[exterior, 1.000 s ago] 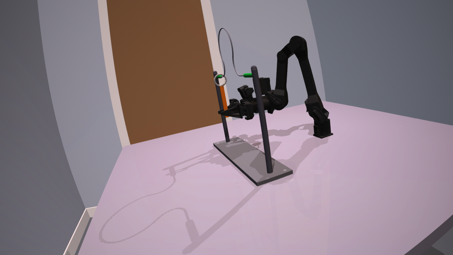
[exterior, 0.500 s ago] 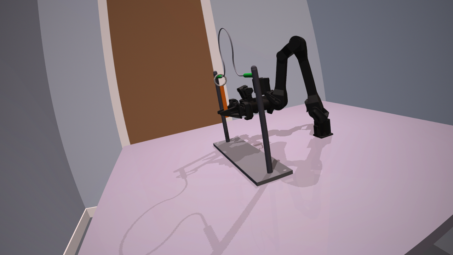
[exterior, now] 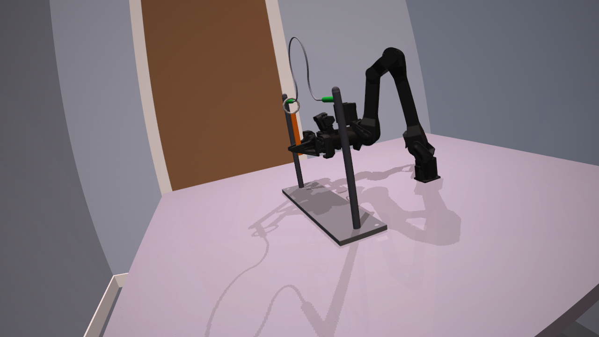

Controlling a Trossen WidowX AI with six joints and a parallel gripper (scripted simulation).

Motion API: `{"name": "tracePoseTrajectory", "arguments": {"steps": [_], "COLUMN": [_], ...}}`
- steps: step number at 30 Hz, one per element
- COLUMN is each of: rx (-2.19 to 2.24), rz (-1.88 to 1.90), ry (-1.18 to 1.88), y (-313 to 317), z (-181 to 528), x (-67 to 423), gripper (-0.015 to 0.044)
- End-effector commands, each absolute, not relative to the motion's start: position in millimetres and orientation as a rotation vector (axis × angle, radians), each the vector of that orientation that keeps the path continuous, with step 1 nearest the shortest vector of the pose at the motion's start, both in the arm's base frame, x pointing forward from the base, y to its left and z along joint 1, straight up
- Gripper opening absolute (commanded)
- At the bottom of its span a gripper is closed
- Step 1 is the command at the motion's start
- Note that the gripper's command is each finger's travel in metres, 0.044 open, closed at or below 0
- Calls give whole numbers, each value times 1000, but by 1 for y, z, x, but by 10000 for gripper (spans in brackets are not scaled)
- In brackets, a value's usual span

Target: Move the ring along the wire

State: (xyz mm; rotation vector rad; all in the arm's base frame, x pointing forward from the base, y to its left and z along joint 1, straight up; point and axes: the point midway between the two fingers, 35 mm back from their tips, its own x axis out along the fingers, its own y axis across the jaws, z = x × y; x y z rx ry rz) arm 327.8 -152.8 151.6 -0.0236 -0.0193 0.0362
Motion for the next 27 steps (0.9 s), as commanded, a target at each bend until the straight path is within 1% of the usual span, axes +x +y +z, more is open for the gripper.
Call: {"name": "tracePoseTrajectory", "arguments": {"steps": [1,3,9,10,27], "rx": [-24,-24,-24,-24,-18], "rz": [36,36,36,36,32], "ry": [-19,-19,-19,-19,-19], "y": [-153,-153,-153,-153,-155], "z": [152,152,152,152,165], "x": [328,328,328,328,328], "gripper": [29,15,-142,-150,-150]}}
